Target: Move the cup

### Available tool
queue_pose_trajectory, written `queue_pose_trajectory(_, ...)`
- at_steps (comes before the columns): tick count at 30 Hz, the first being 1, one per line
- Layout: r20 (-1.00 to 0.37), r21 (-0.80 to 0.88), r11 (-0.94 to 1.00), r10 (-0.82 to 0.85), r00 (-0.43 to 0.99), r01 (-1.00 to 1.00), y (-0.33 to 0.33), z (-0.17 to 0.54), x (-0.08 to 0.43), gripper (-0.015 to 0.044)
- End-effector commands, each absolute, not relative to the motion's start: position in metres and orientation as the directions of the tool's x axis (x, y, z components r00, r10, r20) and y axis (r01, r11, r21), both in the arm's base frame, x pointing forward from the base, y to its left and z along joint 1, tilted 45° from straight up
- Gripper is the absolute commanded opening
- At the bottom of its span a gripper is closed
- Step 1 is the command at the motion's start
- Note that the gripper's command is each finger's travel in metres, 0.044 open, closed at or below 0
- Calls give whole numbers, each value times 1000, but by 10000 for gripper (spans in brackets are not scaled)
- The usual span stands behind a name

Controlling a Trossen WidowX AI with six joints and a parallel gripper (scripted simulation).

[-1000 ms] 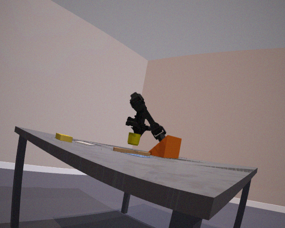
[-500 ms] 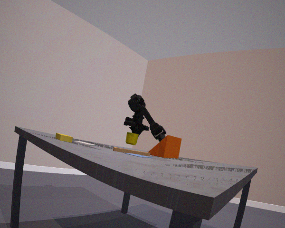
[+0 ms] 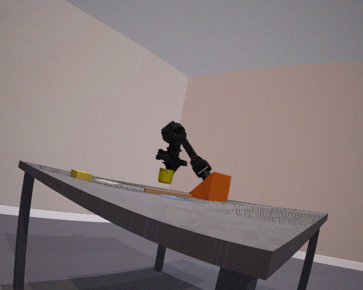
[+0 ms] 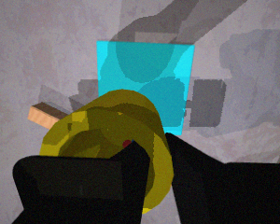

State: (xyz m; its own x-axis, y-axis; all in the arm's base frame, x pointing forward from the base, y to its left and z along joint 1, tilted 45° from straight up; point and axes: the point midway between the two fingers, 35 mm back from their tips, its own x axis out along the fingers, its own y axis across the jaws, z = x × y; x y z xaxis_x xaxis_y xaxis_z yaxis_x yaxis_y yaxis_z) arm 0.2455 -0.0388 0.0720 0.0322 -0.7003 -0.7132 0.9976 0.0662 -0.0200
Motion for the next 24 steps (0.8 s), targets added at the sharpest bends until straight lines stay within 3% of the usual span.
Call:
queue_pose_trajectory(1, -710, -30, 69, -704, 27, 997, -45, 76, 240, 0)
queue_pose_trajectory(24, -709, -30, 69, -704, 27, 997, -65, 71, 235, 0)
